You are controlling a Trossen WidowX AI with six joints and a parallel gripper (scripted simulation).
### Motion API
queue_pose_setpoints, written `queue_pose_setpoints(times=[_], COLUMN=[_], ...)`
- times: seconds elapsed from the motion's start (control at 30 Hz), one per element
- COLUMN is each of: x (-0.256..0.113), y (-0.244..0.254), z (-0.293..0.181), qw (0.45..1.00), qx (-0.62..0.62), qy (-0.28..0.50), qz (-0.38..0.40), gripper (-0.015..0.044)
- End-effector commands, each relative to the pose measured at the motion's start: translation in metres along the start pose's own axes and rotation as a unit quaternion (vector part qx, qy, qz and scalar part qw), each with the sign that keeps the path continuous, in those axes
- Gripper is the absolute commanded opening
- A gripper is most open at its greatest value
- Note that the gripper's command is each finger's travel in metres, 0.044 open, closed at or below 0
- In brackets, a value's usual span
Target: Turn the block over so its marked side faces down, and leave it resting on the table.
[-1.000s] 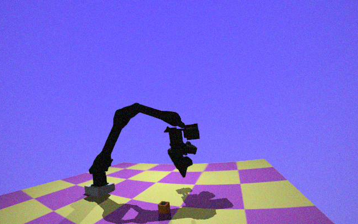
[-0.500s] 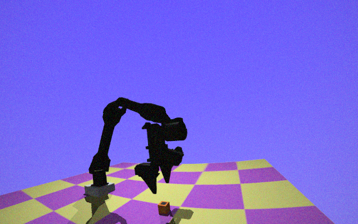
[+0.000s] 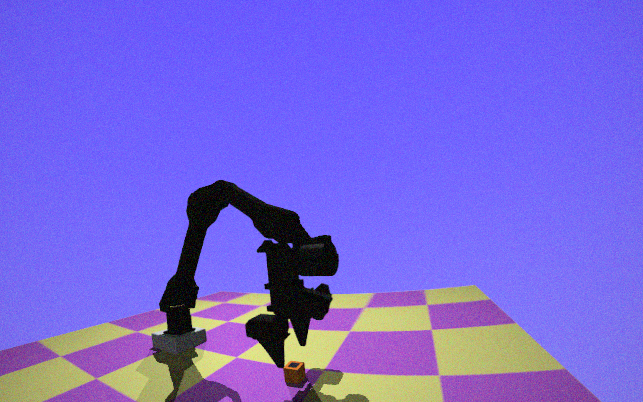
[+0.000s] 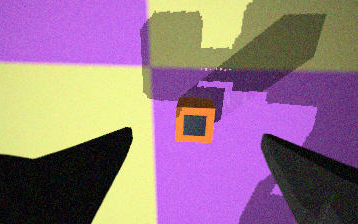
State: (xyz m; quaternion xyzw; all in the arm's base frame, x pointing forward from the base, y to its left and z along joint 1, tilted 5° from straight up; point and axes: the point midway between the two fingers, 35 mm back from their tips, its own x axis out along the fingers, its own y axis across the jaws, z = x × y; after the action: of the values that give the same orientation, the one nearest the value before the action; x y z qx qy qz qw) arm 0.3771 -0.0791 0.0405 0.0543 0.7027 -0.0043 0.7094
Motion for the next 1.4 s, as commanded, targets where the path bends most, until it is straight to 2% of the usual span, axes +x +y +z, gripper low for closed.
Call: queue_pose_setpoints(times=[0.0,0.63,1.03,1.37], x=[0.008,0.037,0.037,0.037], y=[-0.001,-0.001,-0.001,-0.001], z=[-0.001,-0.002,-0.002,-0.002], qw=[1.000,1.000,1.000,1.000], qx=[0.003,0.003,0.003,0.003], qy=[0.004,0.005,0.005,0.005], qz=[-0.002,-0.002,-0.002,-0.002], gripper=[0.0440,0.0440,0.0125,0.0058])
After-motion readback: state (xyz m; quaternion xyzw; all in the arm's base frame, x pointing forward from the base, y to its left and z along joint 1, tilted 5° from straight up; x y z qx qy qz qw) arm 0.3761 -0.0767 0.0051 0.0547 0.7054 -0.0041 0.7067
